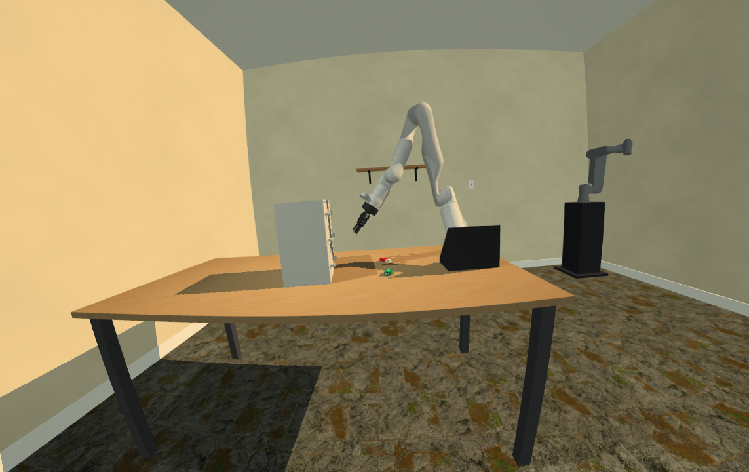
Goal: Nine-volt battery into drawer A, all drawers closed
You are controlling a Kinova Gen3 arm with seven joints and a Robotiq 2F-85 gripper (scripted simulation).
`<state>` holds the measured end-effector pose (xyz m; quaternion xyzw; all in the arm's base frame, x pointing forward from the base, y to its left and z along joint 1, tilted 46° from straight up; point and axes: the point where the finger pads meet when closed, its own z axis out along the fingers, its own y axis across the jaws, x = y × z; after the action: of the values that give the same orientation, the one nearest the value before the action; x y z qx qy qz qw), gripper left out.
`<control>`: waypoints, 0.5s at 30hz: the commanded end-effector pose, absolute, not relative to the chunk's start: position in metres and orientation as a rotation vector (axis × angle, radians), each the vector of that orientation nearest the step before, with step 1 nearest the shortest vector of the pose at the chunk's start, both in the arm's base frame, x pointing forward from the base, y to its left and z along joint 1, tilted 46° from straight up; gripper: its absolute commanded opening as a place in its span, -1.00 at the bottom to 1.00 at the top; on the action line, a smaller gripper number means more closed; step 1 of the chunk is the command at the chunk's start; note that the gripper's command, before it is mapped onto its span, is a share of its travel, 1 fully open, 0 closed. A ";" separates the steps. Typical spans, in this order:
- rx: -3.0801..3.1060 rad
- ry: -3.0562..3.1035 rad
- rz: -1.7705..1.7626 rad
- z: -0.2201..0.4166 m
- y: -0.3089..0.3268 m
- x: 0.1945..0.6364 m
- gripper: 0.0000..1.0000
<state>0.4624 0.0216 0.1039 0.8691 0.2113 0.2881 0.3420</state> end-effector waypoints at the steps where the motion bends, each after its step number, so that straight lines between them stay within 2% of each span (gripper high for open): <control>1: 2.269 0.550 0.747 0.107 0.030 0.464 1.00; 15: 2.290 0.509 0.643 0.112 0.034 0.458 1.00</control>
<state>0.4557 0.0279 0.1102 0.8819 0.1956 0.2474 0.3503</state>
